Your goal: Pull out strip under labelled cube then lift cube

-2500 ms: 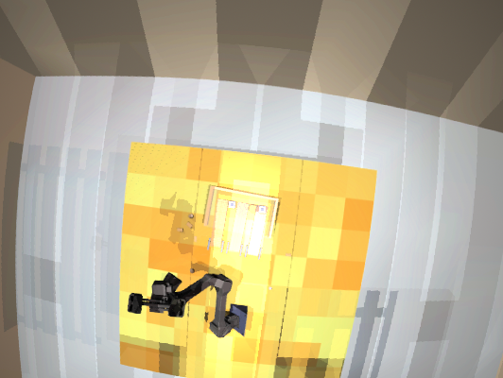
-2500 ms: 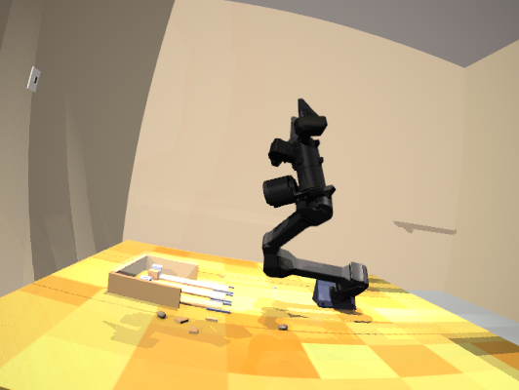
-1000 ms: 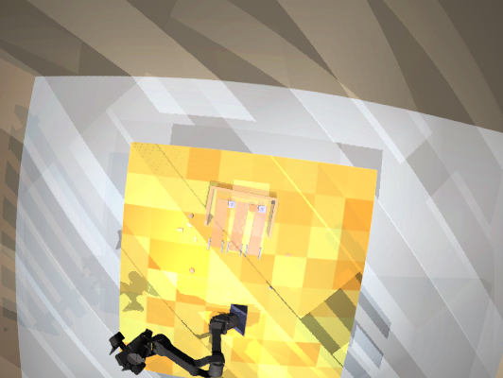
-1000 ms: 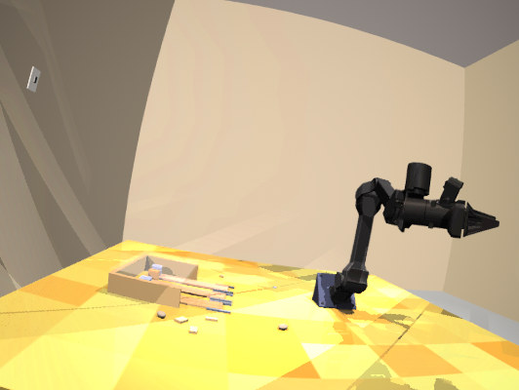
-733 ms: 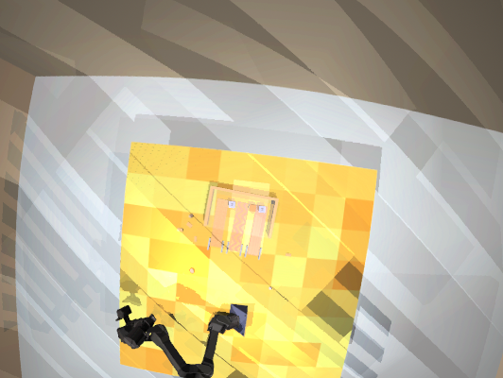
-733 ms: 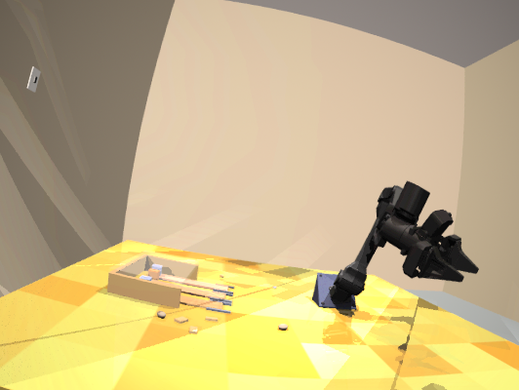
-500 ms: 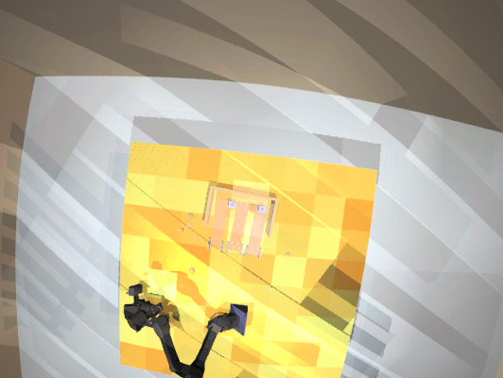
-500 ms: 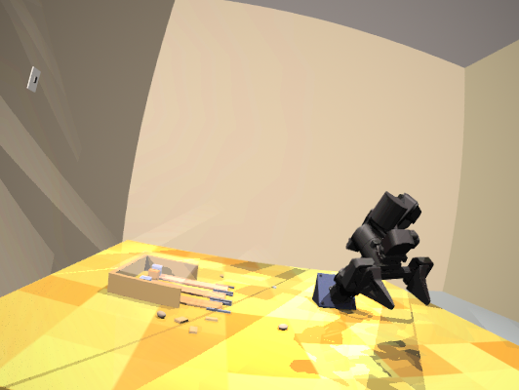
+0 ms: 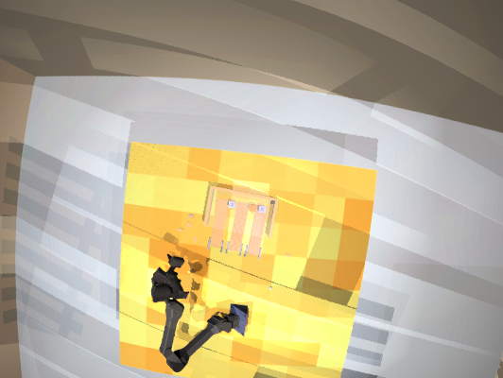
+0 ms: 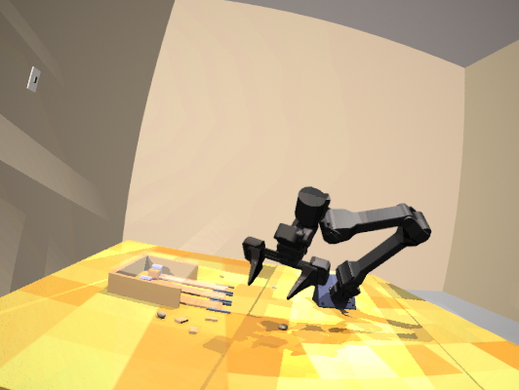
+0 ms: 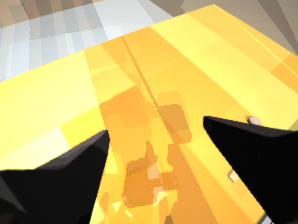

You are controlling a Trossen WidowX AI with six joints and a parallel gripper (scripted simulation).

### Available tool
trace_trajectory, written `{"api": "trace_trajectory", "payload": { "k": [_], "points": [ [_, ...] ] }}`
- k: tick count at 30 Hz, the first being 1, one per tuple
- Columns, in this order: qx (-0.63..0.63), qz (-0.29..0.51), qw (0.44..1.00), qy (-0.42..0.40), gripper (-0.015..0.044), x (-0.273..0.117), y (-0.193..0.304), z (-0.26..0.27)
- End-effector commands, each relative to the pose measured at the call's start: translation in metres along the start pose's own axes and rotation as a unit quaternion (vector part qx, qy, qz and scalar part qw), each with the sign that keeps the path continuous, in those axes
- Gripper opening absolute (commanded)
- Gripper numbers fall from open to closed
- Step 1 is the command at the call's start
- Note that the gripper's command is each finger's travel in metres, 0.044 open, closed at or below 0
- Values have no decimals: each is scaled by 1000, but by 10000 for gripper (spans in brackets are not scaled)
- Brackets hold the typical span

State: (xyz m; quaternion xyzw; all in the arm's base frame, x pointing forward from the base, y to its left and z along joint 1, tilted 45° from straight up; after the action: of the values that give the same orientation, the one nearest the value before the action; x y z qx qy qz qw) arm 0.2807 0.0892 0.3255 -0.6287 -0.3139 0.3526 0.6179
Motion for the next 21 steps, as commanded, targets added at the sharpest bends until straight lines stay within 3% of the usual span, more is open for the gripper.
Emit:
{"api": "trace_trajectory", "payload": {
  "k": [1, 9, 16, 21],
  "points": [
    [57, 35, 996, 66, 400, -27, 35, -44],
    [191, 66, 957, 210, 400, -113, 104, -112],
    [313, 50, 893, 321, 400, -203, 162, -132],
    [330, 44, 881, 336, 400, -217, 170, -131]
  ]
}}
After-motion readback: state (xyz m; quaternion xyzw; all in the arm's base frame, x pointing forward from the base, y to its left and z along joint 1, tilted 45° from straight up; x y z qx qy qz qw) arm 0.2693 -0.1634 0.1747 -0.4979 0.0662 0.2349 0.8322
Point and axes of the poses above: the point midway between the two fingers, 35 mm back from their tips, its own x axis out along the fingers, its own z axis across the jaws, y = z × x, the point moved 4 cm from there along -x, back along the fingers, and after that the axes turned 14 degrees about -x, right-handed, at the moved point
